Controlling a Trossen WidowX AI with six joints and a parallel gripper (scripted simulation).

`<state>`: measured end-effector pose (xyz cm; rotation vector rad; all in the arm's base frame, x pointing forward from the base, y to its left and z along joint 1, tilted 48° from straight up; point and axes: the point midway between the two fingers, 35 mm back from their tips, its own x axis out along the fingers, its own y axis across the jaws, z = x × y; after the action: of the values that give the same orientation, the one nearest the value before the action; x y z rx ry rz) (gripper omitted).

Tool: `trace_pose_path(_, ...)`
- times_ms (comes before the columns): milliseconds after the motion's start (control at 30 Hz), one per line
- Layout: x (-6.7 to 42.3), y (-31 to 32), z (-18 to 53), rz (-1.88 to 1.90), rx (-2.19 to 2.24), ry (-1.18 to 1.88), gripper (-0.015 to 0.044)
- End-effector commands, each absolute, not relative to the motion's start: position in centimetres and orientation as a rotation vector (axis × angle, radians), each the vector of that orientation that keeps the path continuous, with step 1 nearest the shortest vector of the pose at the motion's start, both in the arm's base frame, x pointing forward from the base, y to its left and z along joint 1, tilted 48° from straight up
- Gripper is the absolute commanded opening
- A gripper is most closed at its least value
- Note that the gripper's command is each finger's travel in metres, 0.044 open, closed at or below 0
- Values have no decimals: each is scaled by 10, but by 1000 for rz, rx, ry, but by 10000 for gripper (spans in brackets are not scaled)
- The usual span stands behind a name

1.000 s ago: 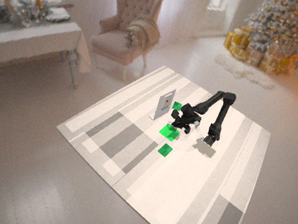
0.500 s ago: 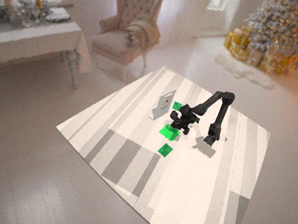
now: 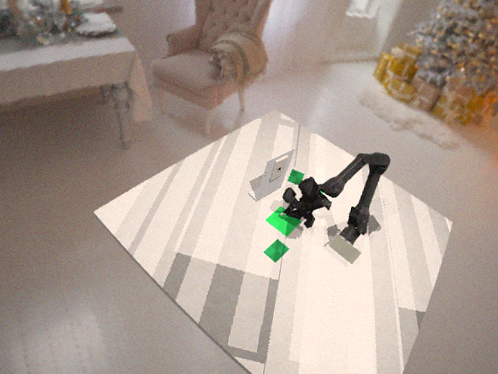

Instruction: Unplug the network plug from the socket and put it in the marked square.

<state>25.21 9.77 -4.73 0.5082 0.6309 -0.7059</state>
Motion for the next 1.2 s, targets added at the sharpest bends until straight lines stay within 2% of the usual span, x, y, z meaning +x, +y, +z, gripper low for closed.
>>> trace_pose_path(0, 249, 91, -54, -712, 493, 641, 0)
trace_pose_path(1167, 254, 73, -63, -711, 495, 629, 0)
